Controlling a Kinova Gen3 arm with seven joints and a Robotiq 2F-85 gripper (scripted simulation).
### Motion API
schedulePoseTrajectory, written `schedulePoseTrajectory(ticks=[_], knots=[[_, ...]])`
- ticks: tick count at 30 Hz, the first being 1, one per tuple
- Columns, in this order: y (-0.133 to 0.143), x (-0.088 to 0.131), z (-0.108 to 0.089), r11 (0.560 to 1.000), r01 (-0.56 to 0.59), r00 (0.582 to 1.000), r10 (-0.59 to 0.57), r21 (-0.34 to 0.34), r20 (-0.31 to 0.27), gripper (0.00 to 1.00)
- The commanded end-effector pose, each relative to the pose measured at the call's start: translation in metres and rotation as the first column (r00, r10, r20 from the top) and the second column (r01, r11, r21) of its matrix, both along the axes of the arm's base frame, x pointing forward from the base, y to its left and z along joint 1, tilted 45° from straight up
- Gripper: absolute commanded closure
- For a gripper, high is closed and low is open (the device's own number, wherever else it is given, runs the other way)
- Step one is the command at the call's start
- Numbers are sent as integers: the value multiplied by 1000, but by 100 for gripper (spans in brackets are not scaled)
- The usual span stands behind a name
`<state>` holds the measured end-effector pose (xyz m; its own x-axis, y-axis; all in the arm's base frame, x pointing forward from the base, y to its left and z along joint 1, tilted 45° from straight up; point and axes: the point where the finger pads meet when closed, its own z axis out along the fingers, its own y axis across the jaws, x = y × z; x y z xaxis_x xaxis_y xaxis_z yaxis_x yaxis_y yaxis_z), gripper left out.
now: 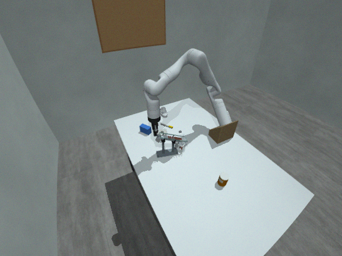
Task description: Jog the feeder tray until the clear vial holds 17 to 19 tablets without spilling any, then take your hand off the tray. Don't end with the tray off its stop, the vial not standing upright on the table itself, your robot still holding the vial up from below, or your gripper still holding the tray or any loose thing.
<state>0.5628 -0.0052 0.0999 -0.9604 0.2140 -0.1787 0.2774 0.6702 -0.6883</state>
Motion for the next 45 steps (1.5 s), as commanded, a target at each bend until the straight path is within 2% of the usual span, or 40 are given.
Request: schedulePoseTrajectory(ticks=[1,15,31,34,41,45], knots=[[4,-12,-3,1000,7,1000,-7,2,-18,100],[7,18,11,1000,7,1000,-7,2,-18,100],[7,18,11,1000,7,1000,-7,2,-18,100],[7,16,10,1000,7,1000,-7,2,-18,100],[4,-10,-2,1000,7,1000,-7,2,-18,100],[4,-12,-3,1000,7,1000,-7,2,-18,100]])
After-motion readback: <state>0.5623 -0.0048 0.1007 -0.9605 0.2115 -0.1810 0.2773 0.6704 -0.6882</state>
